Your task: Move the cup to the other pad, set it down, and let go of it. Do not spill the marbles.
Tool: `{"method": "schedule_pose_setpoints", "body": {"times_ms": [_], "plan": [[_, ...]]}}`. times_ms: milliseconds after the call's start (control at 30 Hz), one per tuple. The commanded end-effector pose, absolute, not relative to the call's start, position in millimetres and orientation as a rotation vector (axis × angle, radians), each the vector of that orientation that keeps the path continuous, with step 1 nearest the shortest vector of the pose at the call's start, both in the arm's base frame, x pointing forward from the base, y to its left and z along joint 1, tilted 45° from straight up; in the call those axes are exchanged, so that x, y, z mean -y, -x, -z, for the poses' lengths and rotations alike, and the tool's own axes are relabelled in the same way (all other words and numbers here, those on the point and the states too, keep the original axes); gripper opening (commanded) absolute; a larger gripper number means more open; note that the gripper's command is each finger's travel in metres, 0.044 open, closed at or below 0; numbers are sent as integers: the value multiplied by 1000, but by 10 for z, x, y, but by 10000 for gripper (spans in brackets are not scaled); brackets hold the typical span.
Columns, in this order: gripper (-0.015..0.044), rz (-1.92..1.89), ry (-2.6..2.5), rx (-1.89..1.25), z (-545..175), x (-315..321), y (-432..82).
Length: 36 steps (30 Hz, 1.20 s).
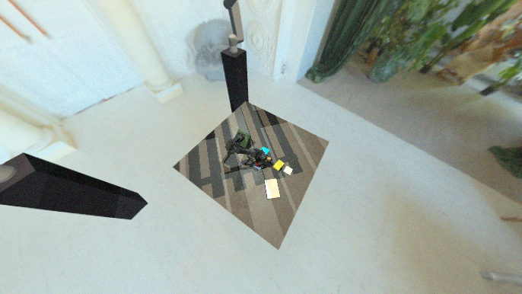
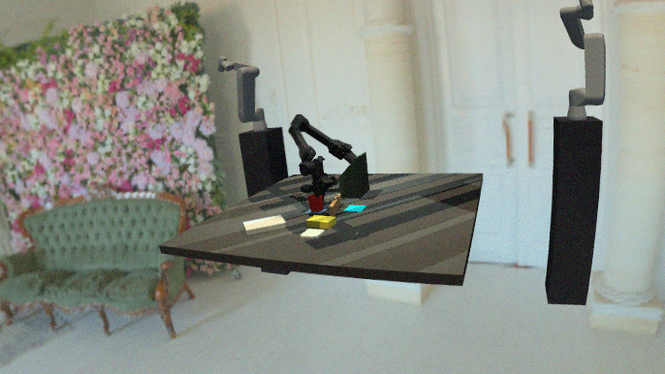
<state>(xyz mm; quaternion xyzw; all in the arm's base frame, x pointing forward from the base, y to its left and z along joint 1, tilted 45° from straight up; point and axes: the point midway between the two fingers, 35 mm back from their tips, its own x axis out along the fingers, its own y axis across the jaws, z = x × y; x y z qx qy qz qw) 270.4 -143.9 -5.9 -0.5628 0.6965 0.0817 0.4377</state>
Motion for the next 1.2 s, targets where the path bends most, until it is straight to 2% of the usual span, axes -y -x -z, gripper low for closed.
{"method": "schedule_pose_setpoints", "body": {"times_ms": [0,800,1167], "plan": [[0,-202,1398,-1732,54,1435,-2706],[0,-214,1397,-1731,-406,891,-2687],[0,-222,1396,-1734,-398,866,-2657]]}}
